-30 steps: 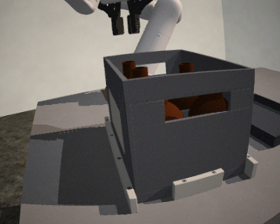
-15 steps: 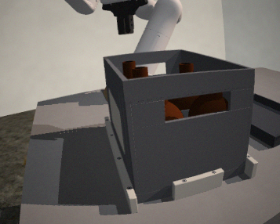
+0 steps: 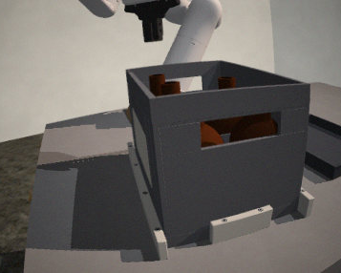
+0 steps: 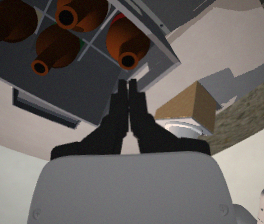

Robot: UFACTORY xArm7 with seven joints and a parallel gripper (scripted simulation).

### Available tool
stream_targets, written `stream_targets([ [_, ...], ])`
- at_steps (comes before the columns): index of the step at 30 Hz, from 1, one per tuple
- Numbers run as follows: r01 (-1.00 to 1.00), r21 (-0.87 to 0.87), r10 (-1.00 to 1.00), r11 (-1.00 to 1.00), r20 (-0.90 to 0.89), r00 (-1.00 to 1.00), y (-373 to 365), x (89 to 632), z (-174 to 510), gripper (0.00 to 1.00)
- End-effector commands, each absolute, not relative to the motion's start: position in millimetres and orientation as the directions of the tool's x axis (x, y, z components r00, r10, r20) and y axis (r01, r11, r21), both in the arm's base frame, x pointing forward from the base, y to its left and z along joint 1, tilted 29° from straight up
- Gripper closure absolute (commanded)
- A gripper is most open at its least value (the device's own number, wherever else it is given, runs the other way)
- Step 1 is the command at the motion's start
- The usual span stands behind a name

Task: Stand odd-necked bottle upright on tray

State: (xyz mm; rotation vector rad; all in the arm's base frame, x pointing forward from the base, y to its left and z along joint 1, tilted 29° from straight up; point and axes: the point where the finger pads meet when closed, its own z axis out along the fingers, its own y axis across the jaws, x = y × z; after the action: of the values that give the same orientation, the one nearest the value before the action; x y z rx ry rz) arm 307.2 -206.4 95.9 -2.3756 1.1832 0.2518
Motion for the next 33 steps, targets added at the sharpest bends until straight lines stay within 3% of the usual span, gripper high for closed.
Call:
stream_targets([
  [1,-0.791,-0.330,-0.706,-0.516,-0.359,0.610,-207.5,308.1,97.2,1.00],
  [5,-0.792,-0.328,-0.706,-0.516,-0.362,0.609,-207.6,319.8,98.7,1.00],
  [20,-0.792,-0.326,-0.706,-0.516,-0.362,0.609,-168.1,473.3,129.4,1.00],
  [29,-0.791,-0.330,-0.706,-0.516,-0.359,0.610,-155.1,496.0,136.1,1.00],
  [30,-0.791,-0.330,-0.706,-0.516,-0.359,0.610,-155.1,496.0,136.1,0.35],
  [33,-0.791,-0.330,-0.706,-0.516,-0.359,0.610,-155.1,496.0,136.1,0.35],
])
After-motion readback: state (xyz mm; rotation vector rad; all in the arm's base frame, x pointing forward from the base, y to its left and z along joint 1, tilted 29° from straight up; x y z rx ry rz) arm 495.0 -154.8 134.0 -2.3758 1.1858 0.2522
